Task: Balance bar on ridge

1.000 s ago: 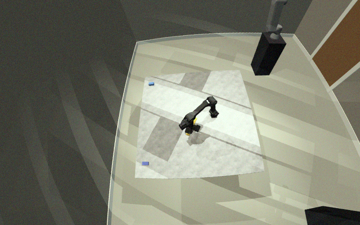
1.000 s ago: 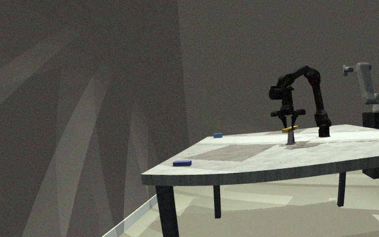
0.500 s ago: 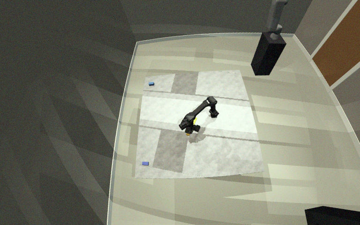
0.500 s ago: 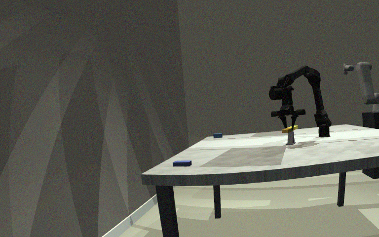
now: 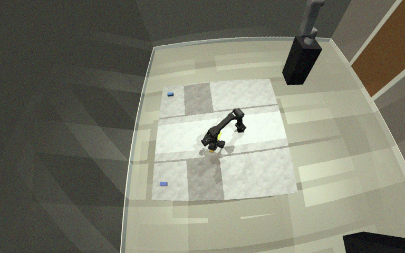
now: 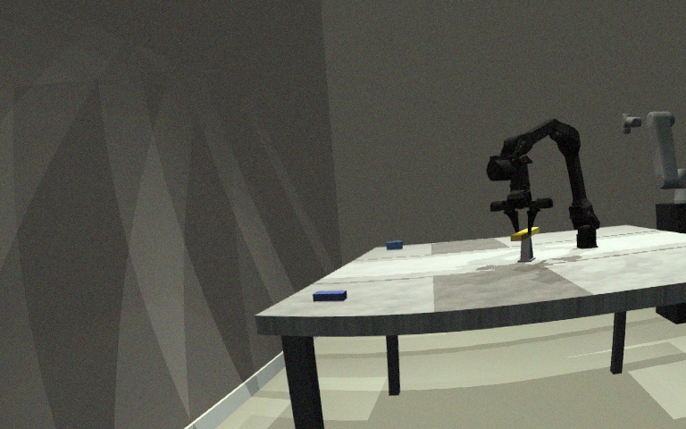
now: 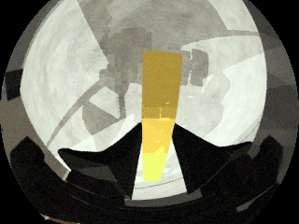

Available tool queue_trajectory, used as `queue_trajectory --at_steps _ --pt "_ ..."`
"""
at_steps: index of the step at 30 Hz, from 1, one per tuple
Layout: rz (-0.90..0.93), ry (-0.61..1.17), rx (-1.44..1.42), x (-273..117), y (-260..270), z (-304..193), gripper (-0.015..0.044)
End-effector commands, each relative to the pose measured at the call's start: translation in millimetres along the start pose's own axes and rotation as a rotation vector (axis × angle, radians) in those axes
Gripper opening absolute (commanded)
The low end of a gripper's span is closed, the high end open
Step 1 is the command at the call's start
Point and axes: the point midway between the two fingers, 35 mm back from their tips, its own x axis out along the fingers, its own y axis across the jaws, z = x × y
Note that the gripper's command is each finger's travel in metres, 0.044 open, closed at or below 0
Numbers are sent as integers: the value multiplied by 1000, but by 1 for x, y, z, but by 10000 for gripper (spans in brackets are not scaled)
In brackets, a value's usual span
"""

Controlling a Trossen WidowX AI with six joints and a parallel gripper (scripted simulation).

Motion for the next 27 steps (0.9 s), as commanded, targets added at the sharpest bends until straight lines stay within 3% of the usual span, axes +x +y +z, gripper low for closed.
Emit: queue_trajectory --at_steps 1,10,17,27 --pt "0 0 0 0 0 0 0" --pt "0 0 0 0 0 0 0" --pt "0 0 0 0 0 0 167" --pt "0 0 0 0 0 0 167"
